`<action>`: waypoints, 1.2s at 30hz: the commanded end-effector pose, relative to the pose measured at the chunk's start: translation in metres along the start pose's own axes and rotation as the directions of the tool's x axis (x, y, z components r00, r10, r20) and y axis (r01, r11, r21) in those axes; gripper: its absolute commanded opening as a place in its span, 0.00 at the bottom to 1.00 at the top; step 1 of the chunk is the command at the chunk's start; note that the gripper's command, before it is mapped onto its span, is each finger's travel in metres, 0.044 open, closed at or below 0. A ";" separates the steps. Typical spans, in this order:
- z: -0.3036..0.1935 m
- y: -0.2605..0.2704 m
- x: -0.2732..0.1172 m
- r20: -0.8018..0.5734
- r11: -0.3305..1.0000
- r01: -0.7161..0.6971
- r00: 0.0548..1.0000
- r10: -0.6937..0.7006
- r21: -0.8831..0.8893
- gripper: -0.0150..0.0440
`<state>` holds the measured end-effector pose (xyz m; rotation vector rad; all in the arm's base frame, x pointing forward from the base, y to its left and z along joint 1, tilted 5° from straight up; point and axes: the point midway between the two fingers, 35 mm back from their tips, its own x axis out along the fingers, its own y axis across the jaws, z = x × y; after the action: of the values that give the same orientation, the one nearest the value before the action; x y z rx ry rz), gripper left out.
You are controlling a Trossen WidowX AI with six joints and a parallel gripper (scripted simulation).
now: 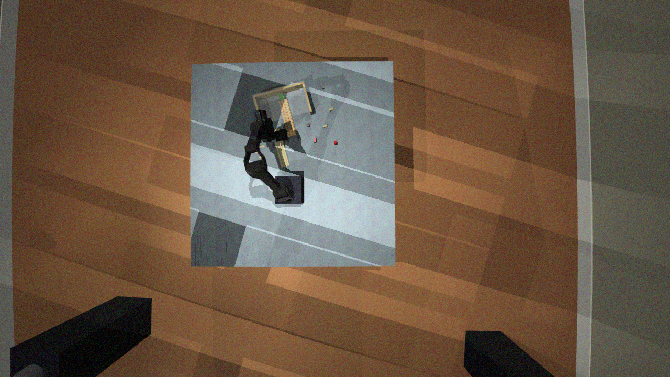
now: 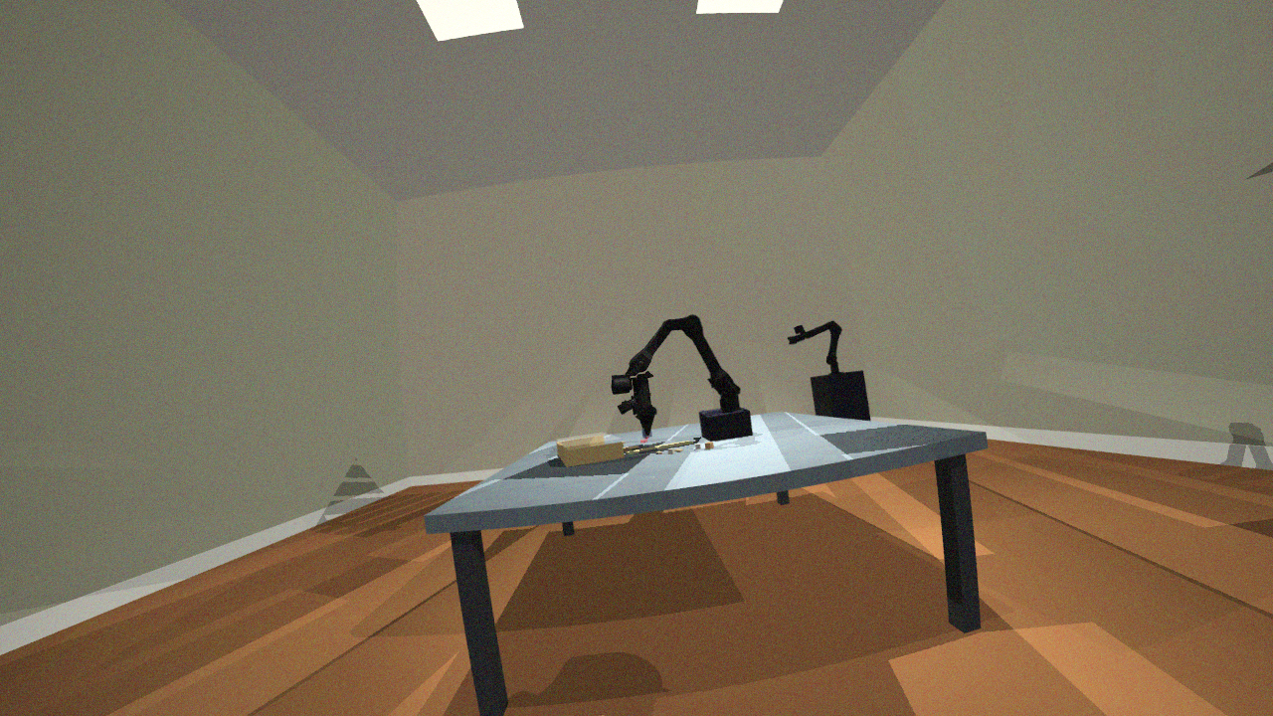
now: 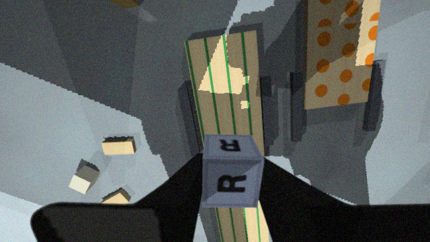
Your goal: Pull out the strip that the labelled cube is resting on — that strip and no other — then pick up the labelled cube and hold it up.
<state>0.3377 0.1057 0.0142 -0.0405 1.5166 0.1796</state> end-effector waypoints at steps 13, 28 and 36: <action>-0.048 -0.009 0.000 -0.006 1.000 0.005 1.000 -0.005 -0.004 0.25; -0.048 -0.008 -0.035 -0.006 1.000 0.005 1.000 -0.005 -0.004 0.25; -0.048 -0.008 -0.035 -0.006 1.000 0.005 1.000 -0.005 -0.004 0.25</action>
<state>0.2902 0.0882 0.0457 -0.0418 1.5227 0.1778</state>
